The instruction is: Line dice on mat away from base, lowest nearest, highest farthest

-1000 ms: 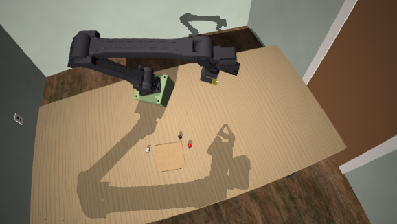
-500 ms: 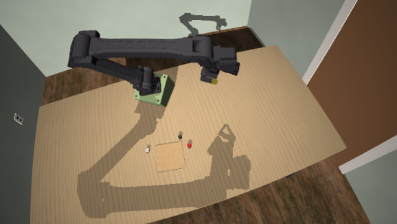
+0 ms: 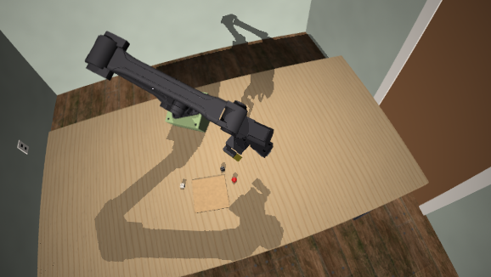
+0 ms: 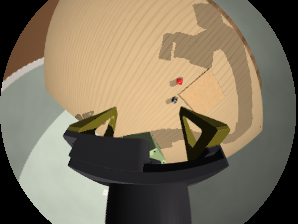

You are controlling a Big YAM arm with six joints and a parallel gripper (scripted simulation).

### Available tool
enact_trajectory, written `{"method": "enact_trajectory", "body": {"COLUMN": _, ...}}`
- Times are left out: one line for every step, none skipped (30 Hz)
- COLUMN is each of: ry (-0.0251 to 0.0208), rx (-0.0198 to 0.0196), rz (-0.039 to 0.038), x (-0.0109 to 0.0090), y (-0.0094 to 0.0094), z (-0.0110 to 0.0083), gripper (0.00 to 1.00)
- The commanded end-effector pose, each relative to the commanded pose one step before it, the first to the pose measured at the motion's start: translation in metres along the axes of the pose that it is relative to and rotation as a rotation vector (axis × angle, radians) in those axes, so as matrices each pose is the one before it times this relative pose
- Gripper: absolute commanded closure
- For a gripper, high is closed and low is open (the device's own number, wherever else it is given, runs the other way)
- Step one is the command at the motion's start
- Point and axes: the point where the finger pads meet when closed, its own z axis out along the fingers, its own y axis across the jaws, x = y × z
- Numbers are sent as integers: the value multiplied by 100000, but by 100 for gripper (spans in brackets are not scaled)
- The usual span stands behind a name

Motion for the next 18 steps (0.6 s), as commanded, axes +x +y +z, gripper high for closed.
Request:
{"method": "enact_trajectory", "body": {"ry": -7215, "rx": 210, "rz": -1424, "x": -1507, "y": -1704, "z": -413, "gripper": 0}}
{"method": "enact_trajectory", "body": {"ry": 580, "rx": 4783, "rz": 2412, "x": 464, "y": -2064, "z": 891, "gripper": 0}}
{"method": "enact_trajectory", "body": {"ry": 676, "rx": 3963, "rz": 1961, "x": 443, "y": -1665, "z": 769, "gripper": 0}}
{"method": "enact_trajectory", "body": {"ry": 638, "rx": 3036, "rz": 1480, "x": 374, "y": -1248, "z": 609, "gripper": 0}}
{"method": "enact_trajectory", "body": {"ry": 498, "rx": 2085, "rz": 1004, "x": 273, "y": -842, "z": 429, "gripper": 0}}
{"method": "enact_trajectory", "body": {"ry": 309, "rx": 1202, "rz": 575, "x": 163, "y": -480, "z": 252, "gripper": 0}}
{"method": "enact_trajectory", "body": {"ry": 132, "rx": 493, "rz": 235, "x": 68, "y": -196, "z": 105, "gripper": 0}}
{"method": "enact_trajectory", "body": {"ry": -1544, "rx": 50, "rz": 683, "x": -778, "y": -214, "z": -460, "gripper": 0}}
{"method": "enact_trajectory", "body": {"ry": -3300, "rx": -629, "rz": 349, "x": -1536, "y": 29, "z": -1026, "gripper": 0}}
{"method": "enact_trajectory", "body": {"ry": -617, "rx": -552, "rz": -1526, "x": -94, "y": 587, "z": -203, "gripper": 0}}
{"method": "enact_trajectory", "body": {"ry": 522, "rx": 9, "rz": -213, "x": 265, "y": 59, "z": 156, "gripper": 0}}
{"method": "enact_trajectory", "body": {"ry": 1602, "rx": 50, "rz": -656, "x": 816, "y": 176, "z": 475, "gripper": 0}}
{"method": "enact_trajectory", "body": {"ry": 422, "rx": 7, "rz": -173, "x": 214, "y": 48, "z": 127, "gripper": 0}}
{"method": "enact_trajectory", "body": {"ry": -6, "rx": 0, "rz": 3, "x": -3, "y": -1, "z": -2, "gripper": 0}}
{"method": "enact_trajectory", "body": {"ry": -5, "rx": 0, "rz": 2, "x": -3, "y": -1, "z": -1, "gripper": 0}}
{"method": "enact_trajectory", "body": {"ry": 2, "rx": 0, "rz": -1, "x": 1, "y": 0, "z": 0, "gripper": 0}}
{"method": "enact_trajectory", "body": {"ry": 0, "rx": 0, "rz": 0, "x": 0, "y": 0, "z": 0, "gripper": 0}}
{"method": "enact_trajectory", "body": {"ry": 0, "rx": 0, "rz": 0, "x": 0, "y": 0, "z": 0, "gripper": 0}}
